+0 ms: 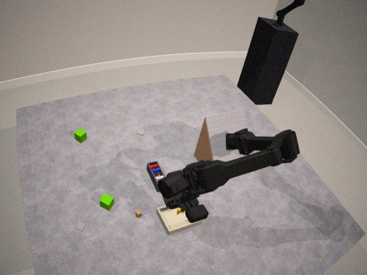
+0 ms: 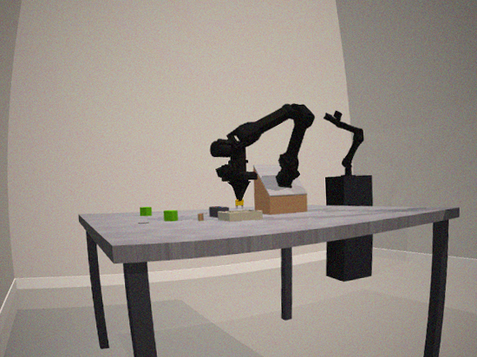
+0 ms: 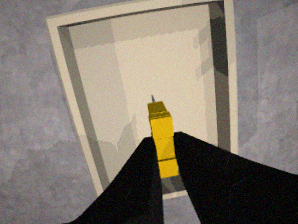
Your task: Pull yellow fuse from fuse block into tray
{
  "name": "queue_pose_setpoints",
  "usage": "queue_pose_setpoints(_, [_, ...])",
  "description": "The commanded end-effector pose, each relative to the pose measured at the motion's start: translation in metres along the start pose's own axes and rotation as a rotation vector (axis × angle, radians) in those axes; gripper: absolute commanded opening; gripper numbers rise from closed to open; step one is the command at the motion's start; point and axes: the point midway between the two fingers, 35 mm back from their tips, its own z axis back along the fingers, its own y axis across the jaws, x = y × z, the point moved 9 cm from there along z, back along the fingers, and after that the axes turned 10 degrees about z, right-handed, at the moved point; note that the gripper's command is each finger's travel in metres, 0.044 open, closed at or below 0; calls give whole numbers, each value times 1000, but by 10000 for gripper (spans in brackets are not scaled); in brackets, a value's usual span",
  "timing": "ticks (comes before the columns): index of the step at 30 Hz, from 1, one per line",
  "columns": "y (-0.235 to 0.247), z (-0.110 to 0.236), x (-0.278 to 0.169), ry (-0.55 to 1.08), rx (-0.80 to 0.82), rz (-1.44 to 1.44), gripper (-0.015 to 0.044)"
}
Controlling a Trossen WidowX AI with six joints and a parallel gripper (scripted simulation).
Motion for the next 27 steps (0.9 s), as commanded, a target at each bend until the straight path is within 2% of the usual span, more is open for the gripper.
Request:
queue_pose_setpoints(1, [-2,-8,-1,6,-3,-11,0])
queue_pose_setpoints(8, [-2,-13,-1,6,-2,-11,0])
queue_pose_setpoints(20, [0,-11,-1,2,2,0,315])
queue_pose_setpoints(24, [-2,23,-1,6,-3,-10,330])
queue_pose_setpoints(27, [-2,26,-1,6,-4,-11,330])
